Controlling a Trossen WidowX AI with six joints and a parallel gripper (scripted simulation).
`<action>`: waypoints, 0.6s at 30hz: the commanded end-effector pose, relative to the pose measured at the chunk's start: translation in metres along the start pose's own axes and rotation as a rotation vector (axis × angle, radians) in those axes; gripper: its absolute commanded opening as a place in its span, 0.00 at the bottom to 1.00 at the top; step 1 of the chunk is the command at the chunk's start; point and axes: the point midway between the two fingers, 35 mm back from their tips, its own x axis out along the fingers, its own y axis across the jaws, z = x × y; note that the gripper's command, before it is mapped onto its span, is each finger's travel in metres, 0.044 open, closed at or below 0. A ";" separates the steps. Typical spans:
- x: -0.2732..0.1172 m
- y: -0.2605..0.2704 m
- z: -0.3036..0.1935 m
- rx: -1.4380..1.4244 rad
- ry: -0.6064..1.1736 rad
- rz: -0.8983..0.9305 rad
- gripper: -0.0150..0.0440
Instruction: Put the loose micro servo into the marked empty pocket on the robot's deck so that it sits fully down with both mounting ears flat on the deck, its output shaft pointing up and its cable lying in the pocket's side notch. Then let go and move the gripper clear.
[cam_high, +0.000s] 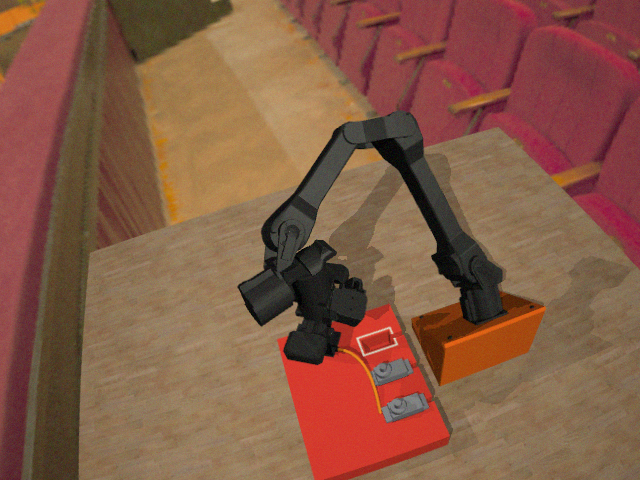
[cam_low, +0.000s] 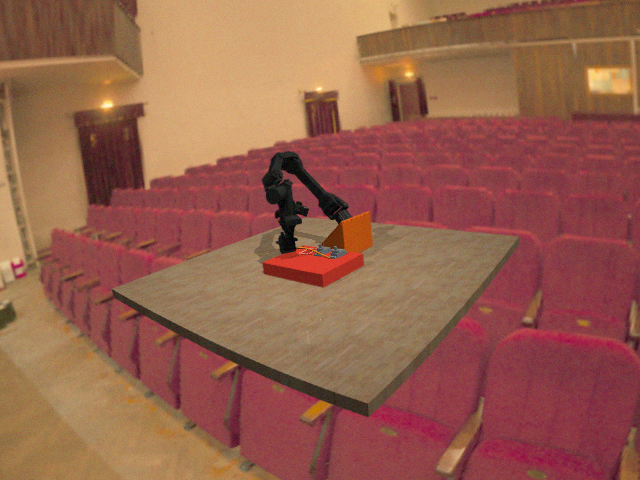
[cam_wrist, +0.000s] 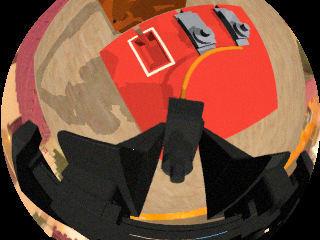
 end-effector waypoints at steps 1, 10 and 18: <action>-0.001 0.000 0.000 -0.117 0.004 0.001 0.25; -0.001 0.000 0.000 -0.430 0.004 0.002 0.25; -0.001 0.000 0.000 -0.551 0.004 0.002 0.25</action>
